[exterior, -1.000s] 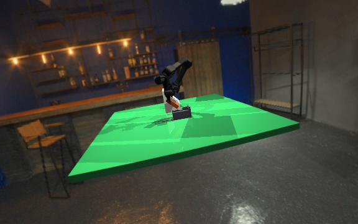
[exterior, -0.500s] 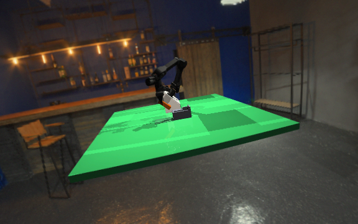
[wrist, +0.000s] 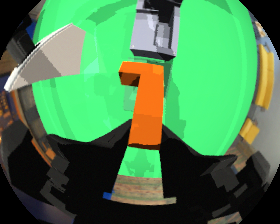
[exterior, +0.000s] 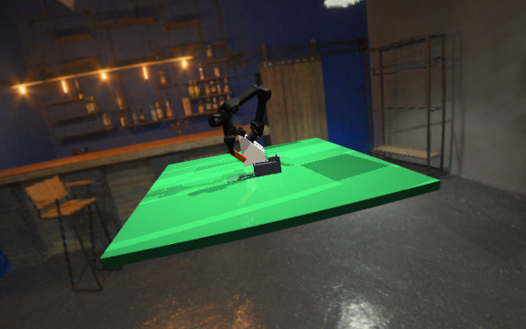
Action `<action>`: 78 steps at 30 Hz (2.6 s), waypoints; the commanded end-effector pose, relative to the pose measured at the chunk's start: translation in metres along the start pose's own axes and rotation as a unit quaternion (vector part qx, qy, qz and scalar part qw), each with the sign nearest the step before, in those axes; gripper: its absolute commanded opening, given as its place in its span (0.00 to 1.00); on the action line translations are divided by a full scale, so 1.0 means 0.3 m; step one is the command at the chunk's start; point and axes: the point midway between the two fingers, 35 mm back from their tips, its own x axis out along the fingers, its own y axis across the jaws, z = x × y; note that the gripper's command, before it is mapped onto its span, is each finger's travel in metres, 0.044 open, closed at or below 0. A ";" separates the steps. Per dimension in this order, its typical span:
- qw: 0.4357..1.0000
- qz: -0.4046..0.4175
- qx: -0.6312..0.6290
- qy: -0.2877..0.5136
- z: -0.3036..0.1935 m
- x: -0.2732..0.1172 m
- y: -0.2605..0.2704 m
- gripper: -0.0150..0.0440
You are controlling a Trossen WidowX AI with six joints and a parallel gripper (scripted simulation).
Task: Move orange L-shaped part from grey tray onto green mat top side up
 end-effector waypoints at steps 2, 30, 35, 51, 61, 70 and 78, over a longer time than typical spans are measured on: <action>1.000 0.001 0.001 0.000 -0.002 0.024 0.001 0.25; 1.000 0.000 0.000 -0.001 -0.001 0.168 0.001 0.25; 1.000 0.000 0.000 -0.001 0.000 0.193 0.001 0.25; 1.000 0.000 0.000 -0.002 0.001 0.258 0.002 0.25; 1.000 0.002 -0.002 0.000 0.000 0.257 0.003 0.30; 1.000 0.002 -0.002 0.000 -0.001 0.245 0.002 0.70; 1.000 0.001 0.001 0.000 -0.002 -0.038 0.002 0.93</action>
